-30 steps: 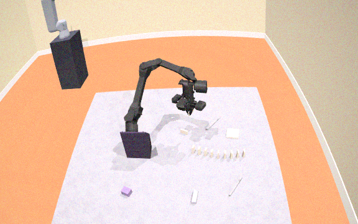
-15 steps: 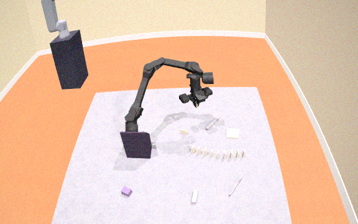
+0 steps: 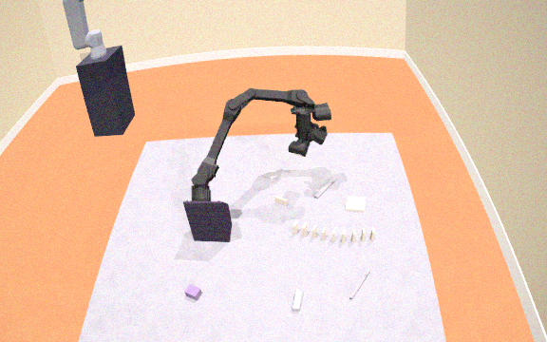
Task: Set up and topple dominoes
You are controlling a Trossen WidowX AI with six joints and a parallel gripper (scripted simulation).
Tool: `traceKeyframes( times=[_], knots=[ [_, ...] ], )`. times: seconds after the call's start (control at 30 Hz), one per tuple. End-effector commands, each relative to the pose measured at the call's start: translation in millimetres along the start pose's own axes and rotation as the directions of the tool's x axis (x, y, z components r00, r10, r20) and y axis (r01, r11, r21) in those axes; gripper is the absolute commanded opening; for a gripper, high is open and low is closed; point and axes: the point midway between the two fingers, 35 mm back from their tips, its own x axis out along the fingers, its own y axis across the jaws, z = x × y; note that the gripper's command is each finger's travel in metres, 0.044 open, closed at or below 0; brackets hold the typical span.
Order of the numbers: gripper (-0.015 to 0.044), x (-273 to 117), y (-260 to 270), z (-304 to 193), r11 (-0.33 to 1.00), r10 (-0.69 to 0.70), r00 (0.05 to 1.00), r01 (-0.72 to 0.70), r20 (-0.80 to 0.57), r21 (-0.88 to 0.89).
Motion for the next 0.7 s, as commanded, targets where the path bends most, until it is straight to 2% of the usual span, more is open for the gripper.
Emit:
traceKeyframes(
  times=[0.0,0.17,0.67],
  knots=[
    [0.0027,2,1,2,0.999,0.002,1.0,-0.003,-0.008,-0.033],
    [0.0027,11,-3,4,0.997,-0.047,0.998,0.049,0.032,-0.051],
    [0.0027,49,-18,22,0.951,-0.238,0.911,0.289,0.336,-0.11]
  ],
)
